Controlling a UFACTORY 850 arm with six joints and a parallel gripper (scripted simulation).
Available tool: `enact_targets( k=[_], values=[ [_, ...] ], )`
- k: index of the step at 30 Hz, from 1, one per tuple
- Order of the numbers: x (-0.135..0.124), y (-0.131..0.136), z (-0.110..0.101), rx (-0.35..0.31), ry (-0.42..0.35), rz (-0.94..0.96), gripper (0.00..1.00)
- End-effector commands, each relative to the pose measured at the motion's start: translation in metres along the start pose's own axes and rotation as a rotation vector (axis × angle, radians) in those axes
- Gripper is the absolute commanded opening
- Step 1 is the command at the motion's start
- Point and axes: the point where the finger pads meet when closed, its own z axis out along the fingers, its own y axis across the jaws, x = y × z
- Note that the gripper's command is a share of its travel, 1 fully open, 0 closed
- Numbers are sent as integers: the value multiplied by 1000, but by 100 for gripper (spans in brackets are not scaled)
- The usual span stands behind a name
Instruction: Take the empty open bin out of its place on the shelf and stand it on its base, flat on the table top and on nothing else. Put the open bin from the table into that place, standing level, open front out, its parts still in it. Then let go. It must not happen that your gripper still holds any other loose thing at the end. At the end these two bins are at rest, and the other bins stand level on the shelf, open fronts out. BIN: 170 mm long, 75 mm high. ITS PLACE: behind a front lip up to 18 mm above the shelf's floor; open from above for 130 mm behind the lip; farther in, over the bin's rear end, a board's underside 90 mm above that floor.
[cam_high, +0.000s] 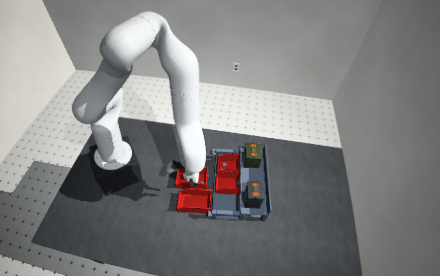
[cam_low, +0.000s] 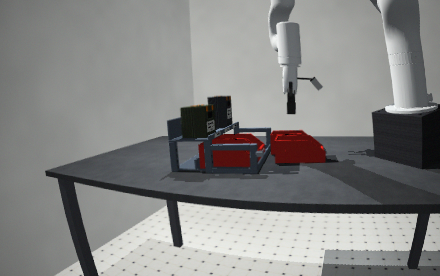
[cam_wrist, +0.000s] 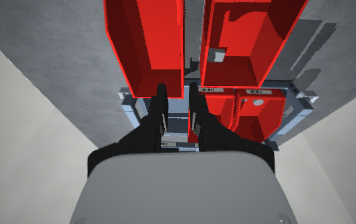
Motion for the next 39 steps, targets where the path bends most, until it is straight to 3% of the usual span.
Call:
enact_targets(
  k=[1, 39],
  values=[
    [-1, 0, -1, -81, 43, 2, 26],
    [-1, 0, 5, -81, 44, 2, 26]
  ],
)
